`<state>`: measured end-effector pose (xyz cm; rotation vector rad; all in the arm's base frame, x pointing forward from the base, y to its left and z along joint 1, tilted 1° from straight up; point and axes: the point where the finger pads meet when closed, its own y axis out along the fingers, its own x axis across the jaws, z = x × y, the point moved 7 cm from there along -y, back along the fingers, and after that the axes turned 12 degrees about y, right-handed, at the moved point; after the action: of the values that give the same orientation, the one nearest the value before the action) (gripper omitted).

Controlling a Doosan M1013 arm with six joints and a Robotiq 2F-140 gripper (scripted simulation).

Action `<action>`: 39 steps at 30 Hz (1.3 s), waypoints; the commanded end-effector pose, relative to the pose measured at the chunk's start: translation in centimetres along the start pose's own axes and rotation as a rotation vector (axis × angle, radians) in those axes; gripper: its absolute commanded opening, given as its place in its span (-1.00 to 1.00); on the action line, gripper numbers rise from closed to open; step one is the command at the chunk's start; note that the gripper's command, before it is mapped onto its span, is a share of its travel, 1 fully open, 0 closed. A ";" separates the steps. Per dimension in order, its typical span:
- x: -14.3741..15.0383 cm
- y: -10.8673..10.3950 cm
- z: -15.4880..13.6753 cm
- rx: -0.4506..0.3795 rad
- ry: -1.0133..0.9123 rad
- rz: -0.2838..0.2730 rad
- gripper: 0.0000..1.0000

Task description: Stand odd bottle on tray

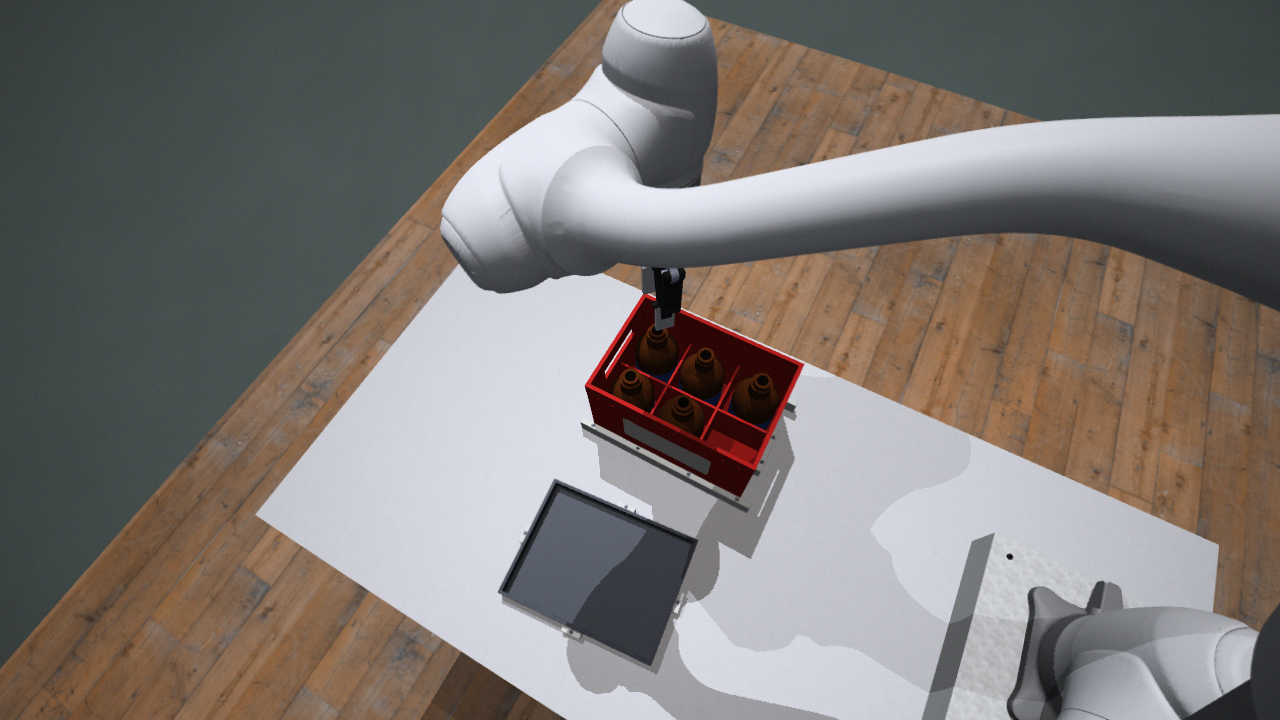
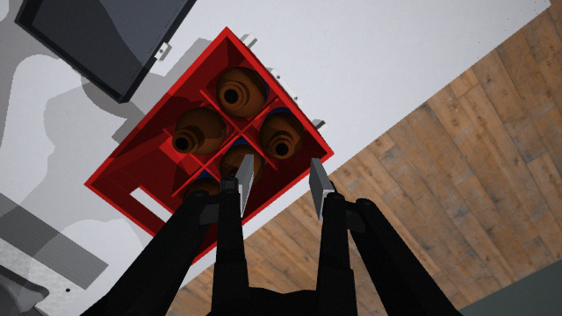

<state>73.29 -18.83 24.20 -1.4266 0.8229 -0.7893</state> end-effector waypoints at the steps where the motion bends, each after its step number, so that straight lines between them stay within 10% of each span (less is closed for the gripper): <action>1: 0.0 0.0 0.0 0.000 0.000 0.000 -0.24; 39: 0.0 0.6 0.0 0.000 0.000 0.000 -0.24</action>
<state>73.28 -18.83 23.72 -1.4267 0.8229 -0.7893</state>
